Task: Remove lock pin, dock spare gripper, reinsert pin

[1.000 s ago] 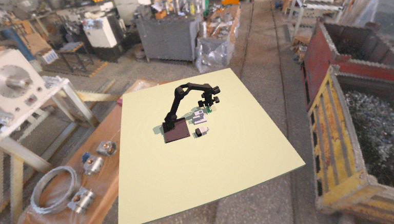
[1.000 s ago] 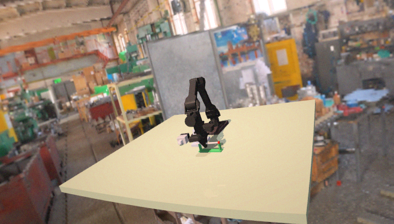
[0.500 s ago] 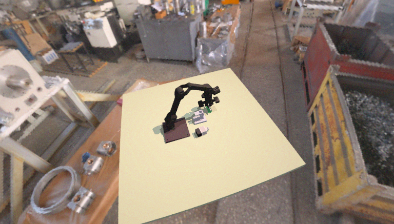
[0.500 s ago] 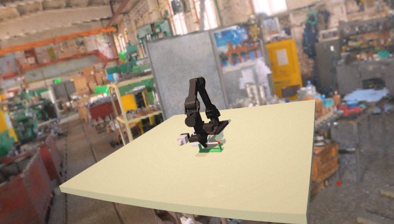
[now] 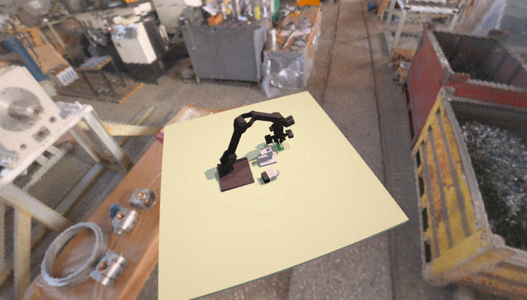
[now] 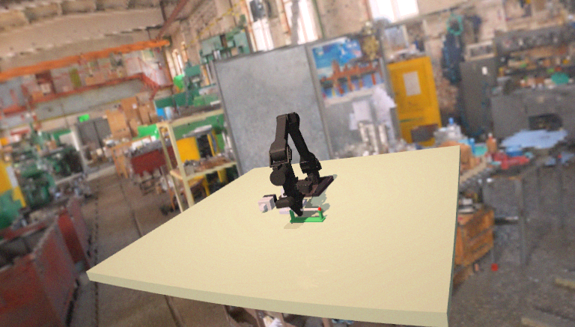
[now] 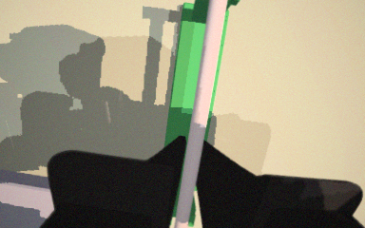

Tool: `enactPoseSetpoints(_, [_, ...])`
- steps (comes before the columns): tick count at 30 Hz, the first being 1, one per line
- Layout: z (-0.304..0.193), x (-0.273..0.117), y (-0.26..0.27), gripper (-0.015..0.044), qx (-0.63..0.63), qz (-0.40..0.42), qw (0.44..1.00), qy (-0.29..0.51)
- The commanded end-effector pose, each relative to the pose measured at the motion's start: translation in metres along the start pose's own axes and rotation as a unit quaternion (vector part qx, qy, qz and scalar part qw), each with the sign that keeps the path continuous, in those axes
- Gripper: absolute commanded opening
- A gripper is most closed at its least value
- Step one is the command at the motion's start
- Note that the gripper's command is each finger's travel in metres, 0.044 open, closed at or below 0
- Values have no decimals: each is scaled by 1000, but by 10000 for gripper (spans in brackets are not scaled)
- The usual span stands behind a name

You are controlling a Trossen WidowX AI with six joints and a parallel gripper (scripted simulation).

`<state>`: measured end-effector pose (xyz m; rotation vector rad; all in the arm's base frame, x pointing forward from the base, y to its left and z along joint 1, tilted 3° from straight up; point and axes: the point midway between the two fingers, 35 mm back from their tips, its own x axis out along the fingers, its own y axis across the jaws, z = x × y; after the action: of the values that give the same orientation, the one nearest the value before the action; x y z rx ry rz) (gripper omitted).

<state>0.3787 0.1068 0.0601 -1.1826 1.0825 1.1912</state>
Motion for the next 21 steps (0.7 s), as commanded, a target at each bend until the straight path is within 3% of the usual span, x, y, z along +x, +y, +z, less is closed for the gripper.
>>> enactPoseSetpoints(1, [0, 0, 0, 105, 0, 0, 1000, 0])
enactPoseSetpoints(14, [1, -14, 1, 440, 0, 3, 1000, 0])
enactPoseSetpoints(21, [3, -31, 2, 440, 0, 6, 1000, 1])
